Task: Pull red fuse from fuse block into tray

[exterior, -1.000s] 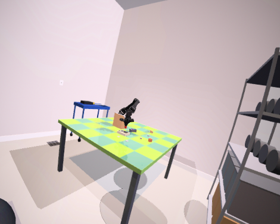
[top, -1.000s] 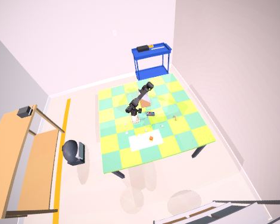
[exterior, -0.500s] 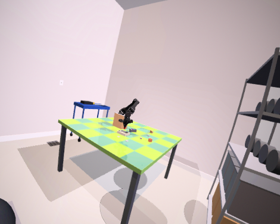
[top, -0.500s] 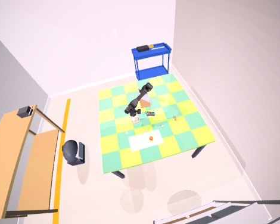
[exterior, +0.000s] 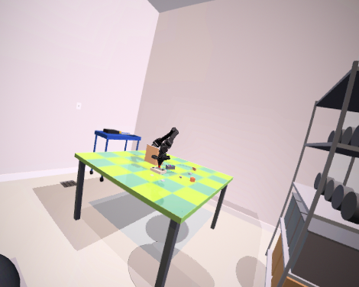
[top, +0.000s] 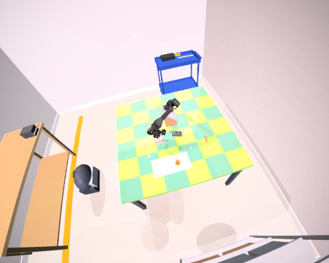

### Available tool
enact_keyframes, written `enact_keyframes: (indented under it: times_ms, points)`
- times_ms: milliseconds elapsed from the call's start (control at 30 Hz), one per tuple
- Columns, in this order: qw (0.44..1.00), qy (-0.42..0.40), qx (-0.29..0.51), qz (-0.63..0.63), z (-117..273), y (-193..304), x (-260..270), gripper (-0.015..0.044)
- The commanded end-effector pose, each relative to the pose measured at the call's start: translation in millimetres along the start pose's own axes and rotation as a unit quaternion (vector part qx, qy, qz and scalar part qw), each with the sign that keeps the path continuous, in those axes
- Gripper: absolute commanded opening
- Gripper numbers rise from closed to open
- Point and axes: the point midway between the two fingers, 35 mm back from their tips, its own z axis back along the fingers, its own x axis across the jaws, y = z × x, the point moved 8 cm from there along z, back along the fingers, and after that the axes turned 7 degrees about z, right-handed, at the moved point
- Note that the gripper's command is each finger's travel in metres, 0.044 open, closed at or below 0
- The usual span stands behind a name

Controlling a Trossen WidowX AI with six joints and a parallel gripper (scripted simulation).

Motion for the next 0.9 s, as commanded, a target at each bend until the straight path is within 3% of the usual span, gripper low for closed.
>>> enact_keyframes:
  times_ms: [0, 167, 600, 700, 867]
  points:
    - [1.000, -0.004, 0.004, -0.005, -8.8, 2.3, -0.7, 0.0000]
    - [1.000, -0.004, 0.004, -0.005, -8.8, 2.3, -0.7, 0.0000]
    - [1.000, -0.001, 0.003, -0.001, -2.4, 1.1, 0.0, 0.0330]
    - [1.000, -0.003, 0.004, -0.004, 28.6, 1.6, -1.2, 0.0330]
    - [1.000, -0.003, 0.004, -0.005, 31.6, 1.8, -1.3, 0.0330]
